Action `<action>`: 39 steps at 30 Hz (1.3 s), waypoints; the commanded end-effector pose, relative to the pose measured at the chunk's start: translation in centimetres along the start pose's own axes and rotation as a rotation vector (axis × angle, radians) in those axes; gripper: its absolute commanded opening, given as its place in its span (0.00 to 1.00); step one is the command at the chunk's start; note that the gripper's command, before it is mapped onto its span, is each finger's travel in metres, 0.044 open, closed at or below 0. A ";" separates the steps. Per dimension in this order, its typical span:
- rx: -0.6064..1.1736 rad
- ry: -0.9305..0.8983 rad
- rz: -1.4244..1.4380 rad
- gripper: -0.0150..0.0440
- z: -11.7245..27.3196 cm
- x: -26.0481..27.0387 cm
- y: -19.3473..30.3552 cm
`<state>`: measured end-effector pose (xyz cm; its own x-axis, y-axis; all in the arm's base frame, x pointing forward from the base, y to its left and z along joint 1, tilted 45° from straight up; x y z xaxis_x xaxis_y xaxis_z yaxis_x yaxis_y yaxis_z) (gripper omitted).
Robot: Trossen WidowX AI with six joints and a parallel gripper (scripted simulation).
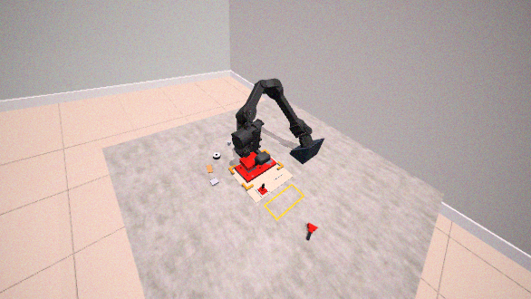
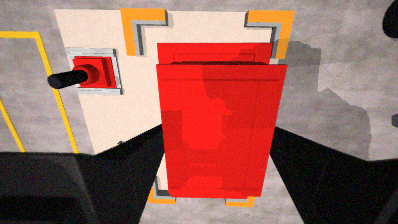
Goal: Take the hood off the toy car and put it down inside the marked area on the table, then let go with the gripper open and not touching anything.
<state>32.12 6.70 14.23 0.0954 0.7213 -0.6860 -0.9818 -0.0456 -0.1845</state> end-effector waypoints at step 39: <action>0.001 -0.032 0.000 0.25 3.1 15.8 4.1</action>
<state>29.71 18.86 5.95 0.0828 0.7410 -0.6664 -0.9824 -0.0516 -0.1794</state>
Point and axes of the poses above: the point midway between the two fingers, 35 mm back from their tips, its own z axis back along the fingers, its own x axis across the jaws, y = z × x, the point moved 7 cm from there along z, back along the fingers, and after that the axes turned 14 degrees about -z, right-handed, at the moved point
